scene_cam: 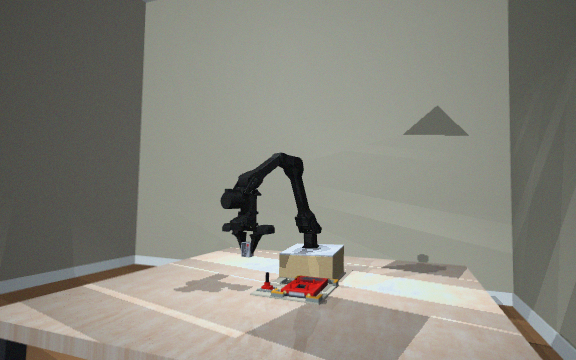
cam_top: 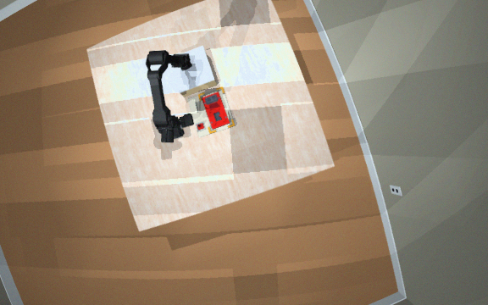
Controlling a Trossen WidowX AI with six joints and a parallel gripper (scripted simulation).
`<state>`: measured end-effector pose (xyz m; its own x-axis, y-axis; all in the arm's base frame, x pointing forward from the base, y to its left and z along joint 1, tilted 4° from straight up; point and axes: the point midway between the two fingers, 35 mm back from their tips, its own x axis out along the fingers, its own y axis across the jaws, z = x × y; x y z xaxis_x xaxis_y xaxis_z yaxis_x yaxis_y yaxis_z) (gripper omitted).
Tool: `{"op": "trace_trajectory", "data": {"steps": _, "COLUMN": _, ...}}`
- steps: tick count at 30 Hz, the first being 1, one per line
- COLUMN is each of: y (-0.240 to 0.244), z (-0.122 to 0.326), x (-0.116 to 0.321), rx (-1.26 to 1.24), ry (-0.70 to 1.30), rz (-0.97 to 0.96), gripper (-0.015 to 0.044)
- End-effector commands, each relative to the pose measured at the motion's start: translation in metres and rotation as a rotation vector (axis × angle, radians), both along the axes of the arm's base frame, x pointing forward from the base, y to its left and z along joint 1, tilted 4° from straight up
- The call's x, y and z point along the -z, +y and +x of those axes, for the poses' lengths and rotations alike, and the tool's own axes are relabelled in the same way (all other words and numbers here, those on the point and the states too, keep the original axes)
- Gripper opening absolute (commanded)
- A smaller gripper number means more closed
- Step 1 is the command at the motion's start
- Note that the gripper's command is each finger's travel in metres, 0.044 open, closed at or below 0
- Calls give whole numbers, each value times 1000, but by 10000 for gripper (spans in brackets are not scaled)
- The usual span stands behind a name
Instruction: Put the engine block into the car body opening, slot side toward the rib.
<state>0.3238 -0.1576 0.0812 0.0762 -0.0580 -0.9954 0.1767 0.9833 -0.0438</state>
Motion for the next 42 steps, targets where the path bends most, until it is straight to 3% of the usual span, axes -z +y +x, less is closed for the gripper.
{"op": "trace_trajectory", "data": {"steps": 1, "y": 2, "z": -2, "x": -15, "rx": 0, "ry": -6, "rz": 1, "gripper": 0}}
{"op": "trace_trajectory", "data": {"steps": 8, "y": 4, "z": -6, "x": -30, "rx": 0, "ry": -6, "rz": 1, "gripper": 0}}
{"op": "trace_trajectory", "data": {"steps": 14, "y": 1, "z": -3, "x": -3, "rx": 0, "ry": -6, "rz": 1, "gripper": 0}}
{"op": "trace_trajectory", "data": {"steps": 25, "y": 2, "z": -6, "x": -5, "rx": -2, "ry": -60, "rz": -9, "gripper": 0}}
{"op": "trace_trajectory", "data": {"steps": 42, "y": 2, "z": -20, "x": 6, "rx": -18, "ry": -569, "rz": -94, "gripper": 0}}
